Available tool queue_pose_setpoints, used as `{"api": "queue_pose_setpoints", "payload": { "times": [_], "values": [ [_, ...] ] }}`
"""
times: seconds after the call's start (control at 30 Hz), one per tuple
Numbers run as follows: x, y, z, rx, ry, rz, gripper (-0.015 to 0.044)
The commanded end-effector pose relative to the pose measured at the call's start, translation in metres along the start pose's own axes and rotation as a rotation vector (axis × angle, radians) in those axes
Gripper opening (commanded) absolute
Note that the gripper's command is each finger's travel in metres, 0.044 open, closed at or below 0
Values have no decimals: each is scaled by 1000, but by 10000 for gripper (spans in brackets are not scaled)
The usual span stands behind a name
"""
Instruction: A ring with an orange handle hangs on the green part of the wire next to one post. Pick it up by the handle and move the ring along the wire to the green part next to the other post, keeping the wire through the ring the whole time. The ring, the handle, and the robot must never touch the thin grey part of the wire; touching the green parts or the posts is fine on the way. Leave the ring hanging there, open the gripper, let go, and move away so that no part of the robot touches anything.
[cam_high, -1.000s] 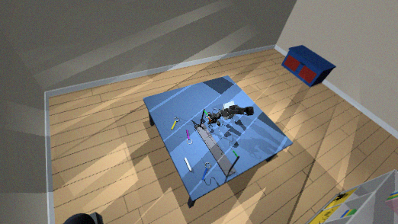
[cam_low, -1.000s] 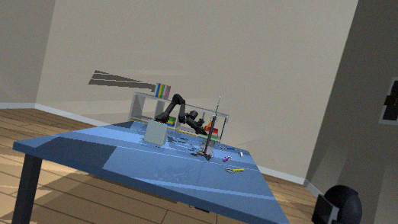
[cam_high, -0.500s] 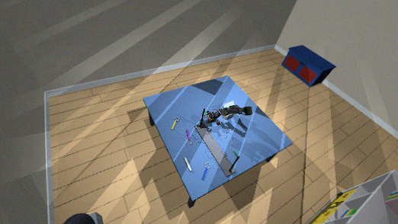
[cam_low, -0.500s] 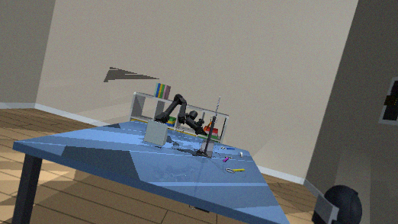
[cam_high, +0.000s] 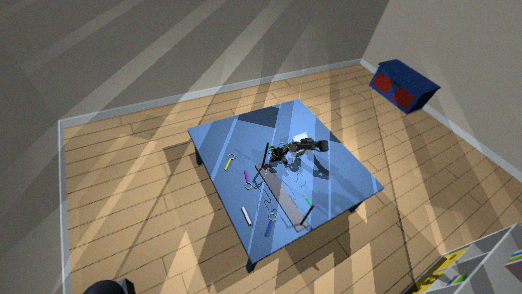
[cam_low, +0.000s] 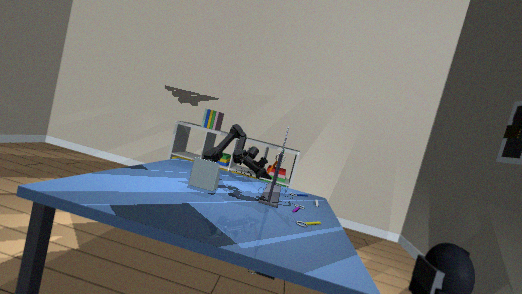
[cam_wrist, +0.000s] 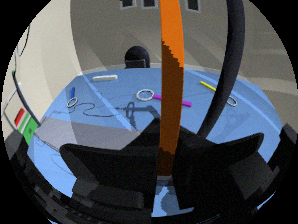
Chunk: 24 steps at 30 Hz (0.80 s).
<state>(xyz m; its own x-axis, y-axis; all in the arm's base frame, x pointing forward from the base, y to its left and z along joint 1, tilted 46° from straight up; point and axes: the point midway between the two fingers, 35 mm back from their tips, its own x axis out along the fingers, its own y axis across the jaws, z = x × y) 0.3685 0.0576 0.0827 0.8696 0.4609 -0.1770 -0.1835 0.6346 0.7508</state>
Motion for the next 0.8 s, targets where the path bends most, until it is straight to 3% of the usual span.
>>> {"api": "queue_pose_setpoints", "payload": {
  "times": [0.0, 0.67, 0.77],
  "values": [
    [1, -1, -5, 4, -2, -6, -150],
    [2, -2, -9, 4, -2, -6, -150],
    [3, -1, -8, -1, -1, -2, -71]
  ]
}}
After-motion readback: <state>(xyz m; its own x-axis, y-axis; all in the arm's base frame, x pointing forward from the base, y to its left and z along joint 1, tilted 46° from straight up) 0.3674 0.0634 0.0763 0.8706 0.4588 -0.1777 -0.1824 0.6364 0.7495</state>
